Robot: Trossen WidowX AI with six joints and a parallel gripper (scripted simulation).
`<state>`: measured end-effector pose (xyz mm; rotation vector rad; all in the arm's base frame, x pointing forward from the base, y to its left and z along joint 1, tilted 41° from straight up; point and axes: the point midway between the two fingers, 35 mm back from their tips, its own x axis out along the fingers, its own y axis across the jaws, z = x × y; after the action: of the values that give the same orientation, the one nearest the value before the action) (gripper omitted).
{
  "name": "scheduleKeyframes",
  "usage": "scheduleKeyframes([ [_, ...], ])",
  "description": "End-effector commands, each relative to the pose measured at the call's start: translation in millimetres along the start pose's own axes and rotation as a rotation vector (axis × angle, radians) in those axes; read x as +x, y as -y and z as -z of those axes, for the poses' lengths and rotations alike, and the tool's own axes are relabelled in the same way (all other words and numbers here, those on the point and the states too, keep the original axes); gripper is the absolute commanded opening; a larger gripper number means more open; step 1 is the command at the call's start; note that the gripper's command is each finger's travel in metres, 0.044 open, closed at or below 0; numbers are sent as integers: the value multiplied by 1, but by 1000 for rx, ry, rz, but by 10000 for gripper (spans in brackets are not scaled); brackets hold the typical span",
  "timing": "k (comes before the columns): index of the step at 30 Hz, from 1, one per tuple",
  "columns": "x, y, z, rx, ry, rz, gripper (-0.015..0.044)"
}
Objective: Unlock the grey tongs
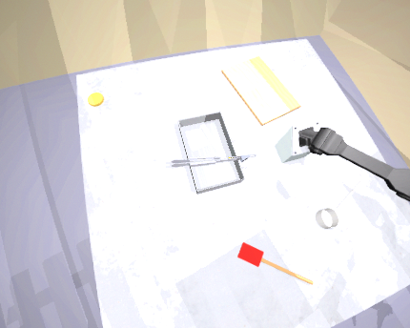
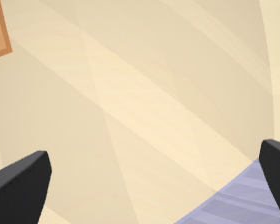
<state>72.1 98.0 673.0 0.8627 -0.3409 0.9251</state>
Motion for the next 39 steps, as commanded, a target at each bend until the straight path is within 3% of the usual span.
scheduleKeyframes([
  [1, 0, 35, -29, 119, 66, 33, 440],
  [15, -2, 121, -72, 376, 168, 137, 440],
  [31, -5, 190, -84, 542, 216, 215, 440],
  [39, -21, 301, -89, 895, 328, 398, 440],
])
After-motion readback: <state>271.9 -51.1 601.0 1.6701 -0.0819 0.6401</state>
